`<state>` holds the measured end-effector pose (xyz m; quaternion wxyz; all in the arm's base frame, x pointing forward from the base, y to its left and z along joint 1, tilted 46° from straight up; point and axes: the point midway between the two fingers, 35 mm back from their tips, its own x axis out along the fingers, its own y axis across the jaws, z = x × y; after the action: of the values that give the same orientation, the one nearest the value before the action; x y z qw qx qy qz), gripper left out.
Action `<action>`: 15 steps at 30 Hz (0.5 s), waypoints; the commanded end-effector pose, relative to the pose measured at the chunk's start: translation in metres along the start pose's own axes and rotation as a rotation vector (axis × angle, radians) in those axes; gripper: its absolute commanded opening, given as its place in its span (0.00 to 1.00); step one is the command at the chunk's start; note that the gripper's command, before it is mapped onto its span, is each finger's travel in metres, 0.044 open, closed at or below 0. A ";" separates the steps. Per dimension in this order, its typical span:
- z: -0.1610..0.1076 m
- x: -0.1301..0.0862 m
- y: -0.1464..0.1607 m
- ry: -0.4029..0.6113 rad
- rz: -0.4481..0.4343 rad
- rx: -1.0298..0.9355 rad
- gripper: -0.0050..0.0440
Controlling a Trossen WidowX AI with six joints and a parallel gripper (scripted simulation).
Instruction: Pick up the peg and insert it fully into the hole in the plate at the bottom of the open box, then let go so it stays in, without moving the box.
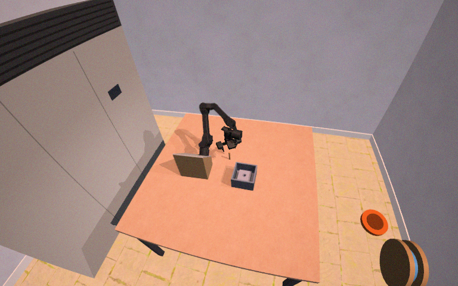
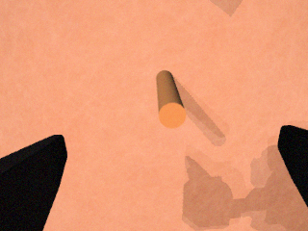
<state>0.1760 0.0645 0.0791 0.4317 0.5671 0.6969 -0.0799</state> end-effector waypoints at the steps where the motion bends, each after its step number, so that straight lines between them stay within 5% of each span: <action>1: -0.001 0.006 -0.002 0.002 0.001 0.007 1.00; 15: 0.001 0.029 -0.001 -0.002 -0.002 0.007 1.00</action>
<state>0.1780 0.0800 0.0640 0.4356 0.5669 0.6948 -0.0791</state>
